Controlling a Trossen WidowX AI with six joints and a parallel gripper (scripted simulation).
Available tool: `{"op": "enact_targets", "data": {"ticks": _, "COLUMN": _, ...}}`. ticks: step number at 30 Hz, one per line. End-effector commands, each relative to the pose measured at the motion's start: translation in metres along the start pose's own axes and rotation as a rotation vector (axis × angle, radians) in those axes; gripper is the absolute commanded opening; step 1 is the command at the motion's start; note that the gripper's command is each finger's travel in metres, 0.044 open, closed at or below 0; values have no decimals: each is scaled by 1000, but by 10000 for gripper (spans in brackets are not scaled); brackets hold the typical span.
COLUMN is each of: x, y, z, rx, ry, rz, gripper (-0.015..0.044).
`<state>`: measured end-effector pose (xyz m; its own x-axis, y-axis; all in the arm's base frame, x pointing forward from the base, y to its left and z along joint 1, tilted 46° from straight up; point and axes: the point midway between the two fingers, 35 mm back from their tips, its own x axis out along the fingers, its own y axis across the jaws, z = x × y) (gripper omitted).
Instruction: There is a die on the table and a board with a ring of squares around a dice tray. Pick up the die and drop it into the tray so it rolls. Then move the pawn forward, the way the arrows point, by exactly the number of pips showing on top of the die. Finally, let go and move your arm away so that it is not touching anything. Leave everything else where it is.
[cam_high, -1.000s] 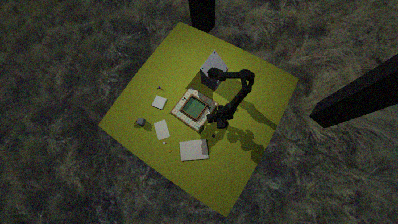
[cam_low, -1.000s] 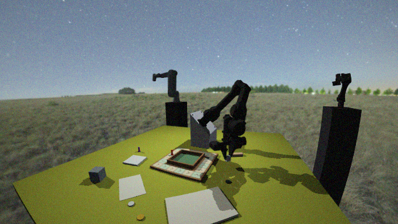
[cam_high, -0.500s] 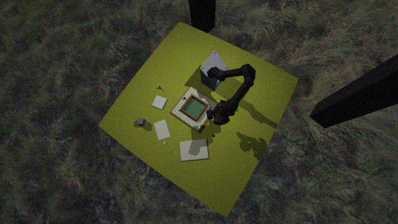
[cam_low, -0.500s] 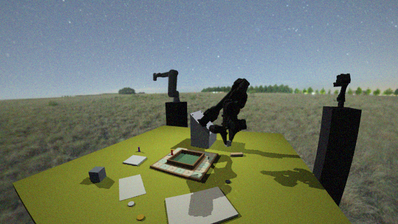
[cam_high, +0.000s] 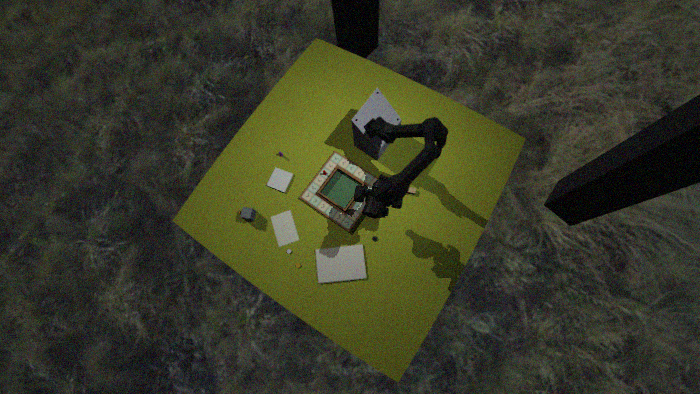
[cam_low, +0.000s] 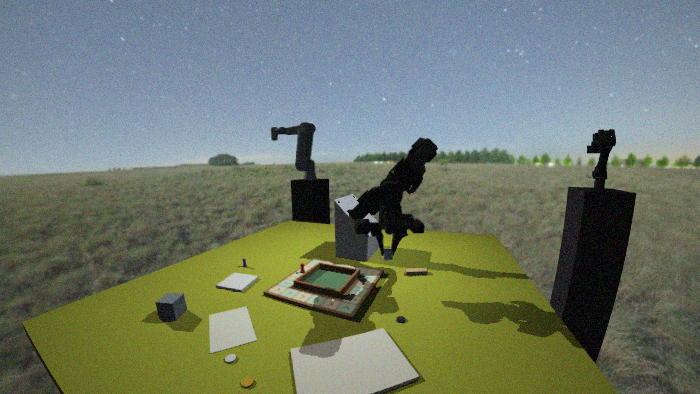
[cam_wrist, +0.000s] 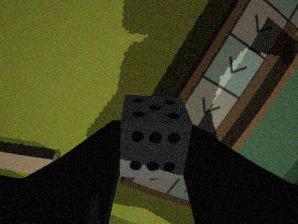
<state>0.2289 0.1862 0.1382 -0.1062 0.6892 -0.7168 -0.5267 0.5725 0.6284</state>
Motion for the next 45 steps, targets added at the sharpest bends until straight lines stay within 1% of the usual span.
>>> {"op": "enact_targets", "data": {"ticks": 1, "x": 5, "y": -17, "z": -2, "rx": 150, "ry": 8, "rz": -9, "gripper": 0}}
{"op": "enact_targets", "data": {"ticks": 23, "x": 19, "y": -91, "z": -16, "rx": 908, "ry": 5, "rz": -14, "gripper": 0}}
{"op": "enact_targets", "data": {"ticks": 45, "x": 32, "y": -155, "z": -48, "rx": 1666, "ry": 4, "rz": 10, "gripper": 0}}
